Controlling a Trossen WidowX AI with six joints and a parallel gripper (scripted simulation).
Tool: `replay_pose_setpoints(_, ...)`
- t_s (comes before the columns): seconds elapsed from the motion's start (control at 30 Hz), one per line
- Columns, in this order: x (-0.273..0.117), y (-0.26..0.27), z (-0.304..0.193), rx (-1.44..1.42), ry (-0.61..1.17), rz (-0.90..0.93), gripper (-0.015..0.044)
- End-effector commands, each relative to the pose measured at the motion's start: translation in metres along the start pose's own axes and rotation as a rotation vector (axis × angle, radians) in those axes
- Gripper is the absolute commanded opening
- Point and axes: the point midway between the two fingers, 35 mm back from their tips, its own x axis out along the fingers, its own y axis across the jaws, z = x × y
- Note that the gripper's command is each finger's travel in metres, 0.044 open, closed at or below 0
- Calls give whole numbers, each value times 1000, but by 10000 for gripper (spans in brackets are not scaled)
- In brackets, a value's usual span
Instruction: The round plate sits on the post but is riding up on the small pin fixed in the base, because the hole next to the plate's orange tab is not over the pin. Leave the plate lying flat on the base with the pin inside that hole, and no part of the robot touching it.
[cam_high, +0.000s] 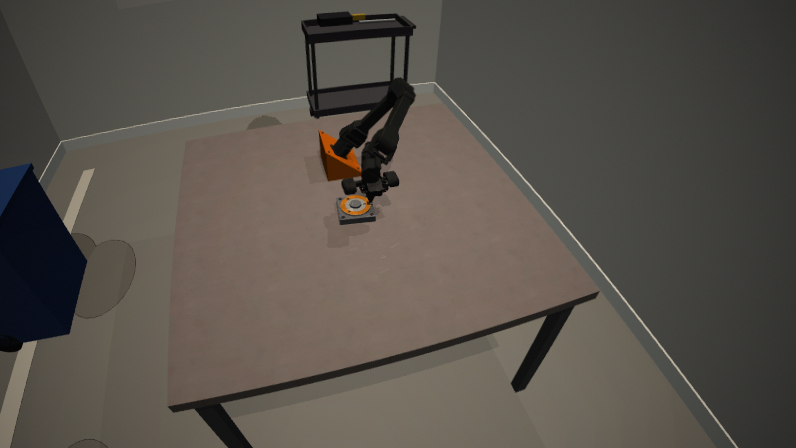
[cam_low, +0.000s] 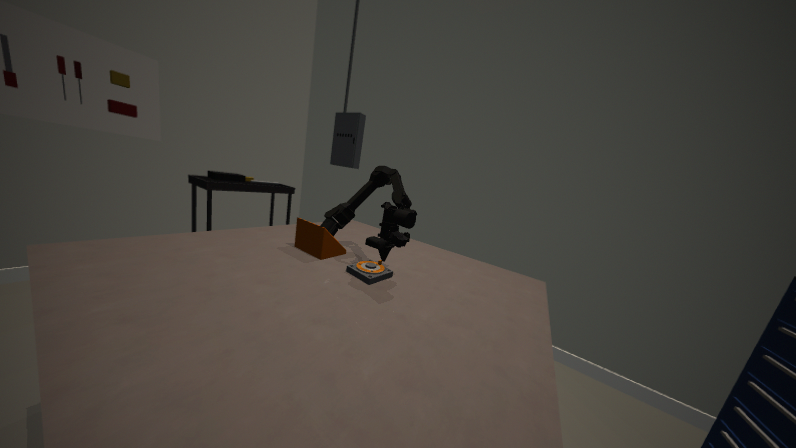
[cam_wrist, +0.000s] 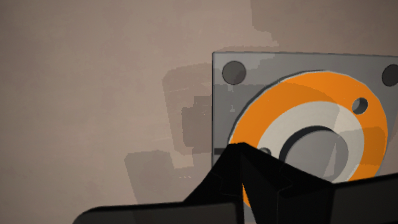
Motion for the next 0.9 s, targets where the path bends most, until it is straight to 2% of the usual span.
replay_pose_setpoints(0.0,0,0,-3,8,6,5,0)
replay_pose_setpoints(0.3,-39,-1,-5,9,7,4,0)
replay_pose_setpoints(0.87,-31,-1,-5,18,6,10,0)
